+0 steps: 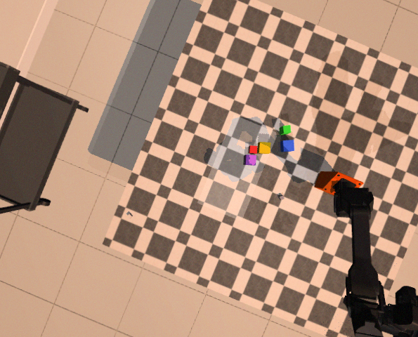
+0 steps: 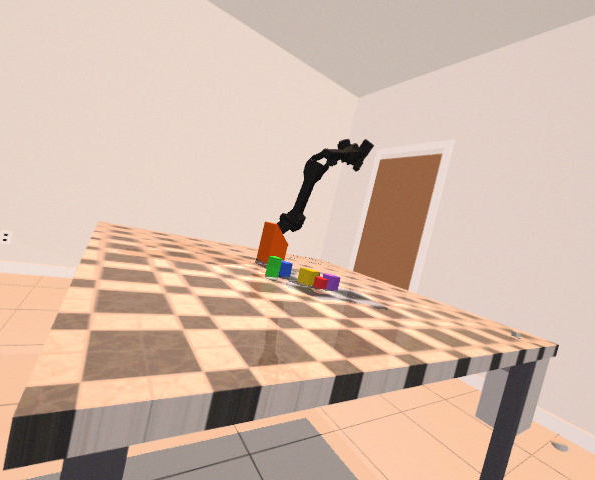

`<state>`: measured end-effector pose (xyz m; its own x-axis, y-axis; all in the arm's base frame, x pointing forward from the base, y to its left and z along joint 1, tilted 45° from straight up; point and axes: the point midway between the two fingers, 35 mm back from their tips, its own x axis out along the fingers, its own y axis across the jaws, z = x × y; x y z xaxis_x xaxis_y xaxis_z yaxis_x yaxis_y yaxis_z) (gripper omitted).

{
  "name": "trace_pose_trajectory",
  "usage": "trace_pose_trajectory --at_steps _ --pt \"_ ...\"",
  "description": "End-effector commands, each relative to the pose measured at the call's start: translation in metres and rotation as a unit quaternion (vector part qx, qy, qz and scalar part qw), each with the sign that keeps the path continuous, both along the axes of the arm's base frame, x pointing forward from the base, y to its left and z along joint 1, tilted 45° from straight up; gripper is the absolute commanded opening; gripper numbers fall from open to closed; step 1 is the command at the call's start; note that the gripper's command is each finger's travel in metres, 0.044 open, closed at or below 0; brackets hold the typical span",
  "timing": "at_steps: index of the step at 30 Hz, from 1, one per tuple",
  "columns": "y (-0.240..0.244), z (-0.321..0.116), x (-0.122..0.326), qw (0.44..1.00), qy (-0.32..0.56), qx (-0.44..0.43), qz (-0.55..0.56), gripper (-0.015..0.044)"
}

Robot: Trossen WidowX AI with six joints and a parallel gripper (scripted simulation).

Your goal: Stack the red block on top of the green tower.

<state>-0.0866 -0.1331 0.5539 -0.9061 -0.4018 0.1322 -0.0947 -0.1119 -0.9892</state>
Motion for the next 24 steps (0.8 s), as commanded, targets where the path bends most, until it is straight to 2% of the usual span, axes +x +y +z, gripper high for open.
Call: trace_pose_trajectory --at_steps 1,5,13,24 --pt "0.001 0.000 -0.001 1.000 0.000 -0.001 -0.001 0.0426" --pt "0.021 0.003 -0.016 0.999 -0.007 -0.021 -0.033 0.0440" --pt "0.108 0.010 -0.055 0.980 -0.016 -0.108 -0.164 0.0440" --pt "0.242 -0.005 -0.061 0.913 -0.029 -0.242 -0.328 0.0440"
